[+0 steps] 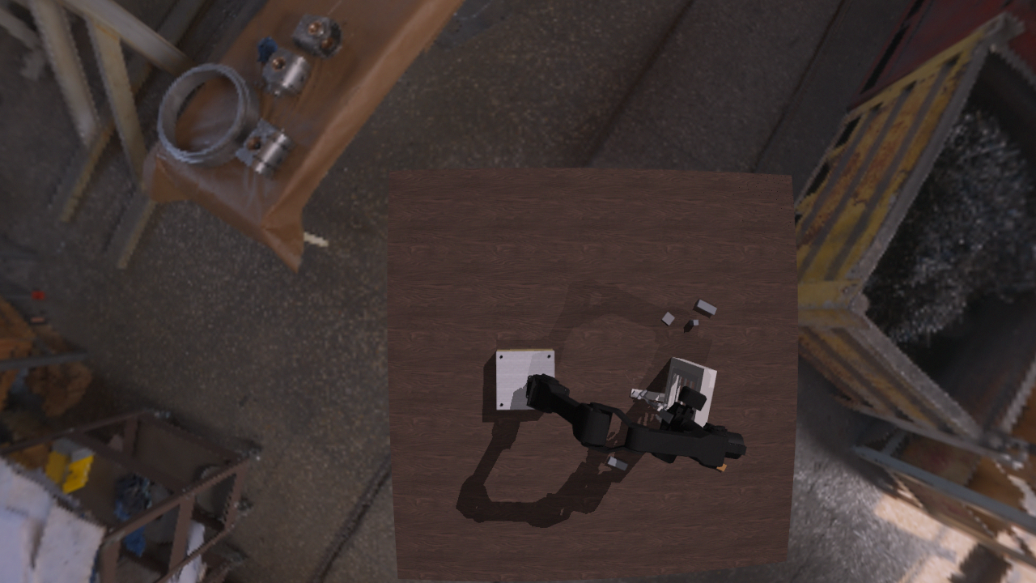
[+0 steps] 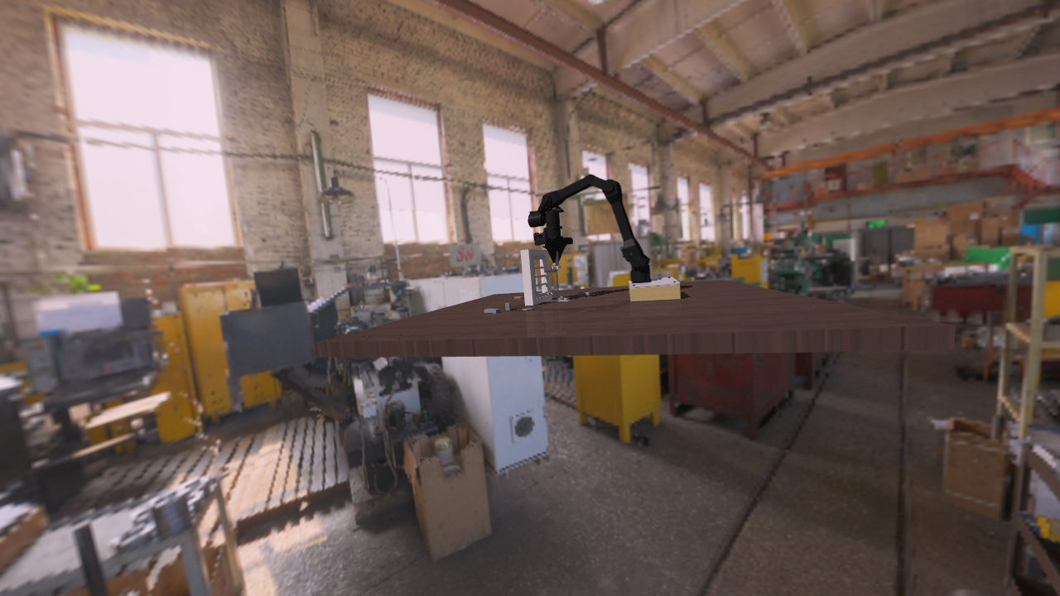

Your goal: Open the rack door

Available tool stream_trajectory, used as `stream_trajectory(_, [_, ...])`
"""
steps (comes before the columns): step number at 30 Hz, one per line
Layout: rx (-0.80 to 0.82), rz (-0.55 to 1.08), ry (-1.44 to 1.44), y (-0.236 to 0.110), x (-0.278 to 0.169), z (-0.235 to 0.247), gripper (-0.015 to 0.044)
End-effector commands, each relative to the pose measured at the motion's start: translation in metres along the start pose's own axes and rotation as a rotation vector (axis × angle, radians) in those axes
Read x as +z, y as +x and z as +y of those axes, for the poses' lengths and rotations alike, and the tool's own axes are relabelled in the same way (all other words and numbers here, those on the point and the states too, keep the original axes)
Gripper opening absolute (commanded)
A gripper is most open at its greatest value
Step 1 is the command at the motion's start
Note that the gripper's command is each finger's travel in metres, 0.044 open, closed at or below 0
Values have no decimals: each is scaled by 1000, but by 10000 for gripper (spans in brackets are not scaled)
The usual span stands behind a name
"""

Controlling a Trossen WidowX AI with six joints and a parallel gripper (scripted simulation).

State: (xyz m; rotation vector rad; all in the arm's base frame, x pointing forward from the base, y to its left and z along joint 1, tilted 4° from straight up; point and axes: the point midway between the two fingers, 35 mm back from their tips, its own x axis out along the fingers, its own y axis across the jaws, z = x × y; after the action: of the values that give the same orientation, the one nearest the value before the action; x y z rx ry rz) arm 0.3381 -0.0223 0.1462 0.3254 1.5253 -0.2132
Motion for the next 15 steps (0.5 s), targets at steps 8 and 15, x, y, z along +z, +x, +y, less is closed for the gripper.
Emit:
stream_trajectory(8, [1, -2, 552, 0, 0, 0, 10])
stream_trajectory(15, [2, -2, 897, 0, 0, 0, 10])
